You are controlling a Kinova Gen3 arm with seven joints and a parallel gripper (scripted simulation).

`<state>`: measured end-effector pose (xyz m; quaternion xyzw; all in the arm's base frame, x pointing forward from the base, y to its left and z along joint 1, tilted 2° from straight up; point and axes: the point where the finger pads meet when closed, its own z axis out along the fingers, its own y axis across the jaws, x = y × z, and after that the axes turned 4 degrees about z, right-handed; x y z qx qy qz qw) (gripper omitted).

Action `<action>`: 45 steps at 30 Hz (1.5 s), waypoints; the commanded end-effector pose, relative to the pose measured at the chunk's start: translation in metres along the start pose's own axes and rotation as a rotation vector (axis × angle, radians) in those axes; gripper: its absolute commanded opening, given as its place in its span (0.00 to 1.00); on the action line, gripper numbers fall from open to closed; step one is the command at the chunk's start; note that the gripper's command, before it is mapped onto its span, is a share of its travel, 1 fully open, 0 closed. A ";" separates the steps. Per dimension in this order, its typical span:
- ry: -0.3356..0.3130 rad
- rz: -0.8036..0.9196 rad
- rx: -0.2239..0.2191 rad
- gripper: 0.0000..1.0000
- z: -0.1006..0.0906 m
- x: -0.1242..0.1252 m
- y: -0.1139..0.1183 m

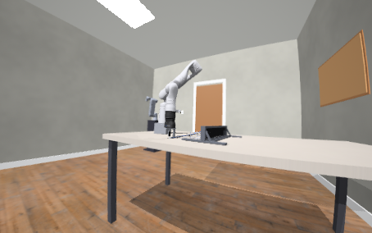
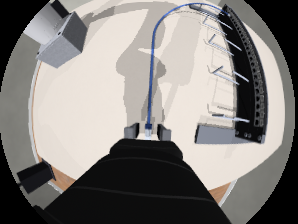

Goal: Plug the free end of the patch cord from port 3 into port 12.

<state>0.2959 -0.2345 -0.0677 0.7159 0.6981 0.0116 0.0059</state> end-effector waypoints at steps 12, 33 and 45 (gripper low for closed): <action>-0.001 0.000 -0.001 0.73 -0.001 0.000 0.000; -0.001 0.000 -0.001 0.73 0.000 0.000 0.000; -0.001 0.000 -0.001 0.73 0.003 0.000 0.000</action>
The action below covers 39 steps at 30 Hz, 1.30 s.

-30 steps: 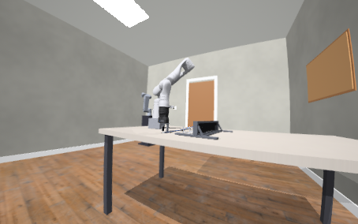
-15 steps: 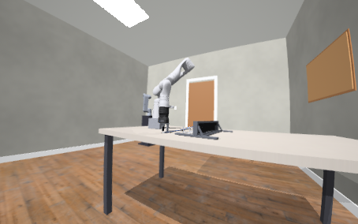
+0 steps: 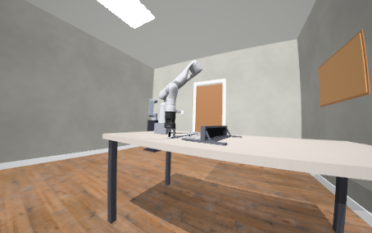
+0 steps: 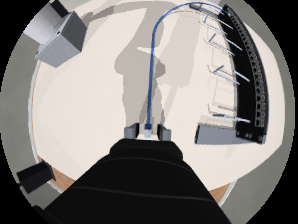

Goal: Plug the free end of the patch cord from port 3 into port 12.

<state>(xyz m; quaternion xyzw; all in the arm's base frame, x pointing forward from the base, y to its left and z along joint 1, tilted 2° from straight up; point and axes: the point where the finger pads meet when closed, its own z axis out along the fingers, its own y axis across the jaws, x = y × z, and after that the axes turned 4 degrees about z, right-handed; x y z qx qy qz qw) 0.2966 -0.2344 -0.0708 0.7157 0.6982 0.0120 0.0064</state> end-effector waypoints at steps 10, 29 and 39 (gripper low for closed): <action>0.000 0.001 0.000 0.73 0.003 0.000 0.000; 0.000 0.001 0.000 0.73 0.007 0.000 0.000; 0.000 0.001 0.000 0.73 0.008 0.000 0.000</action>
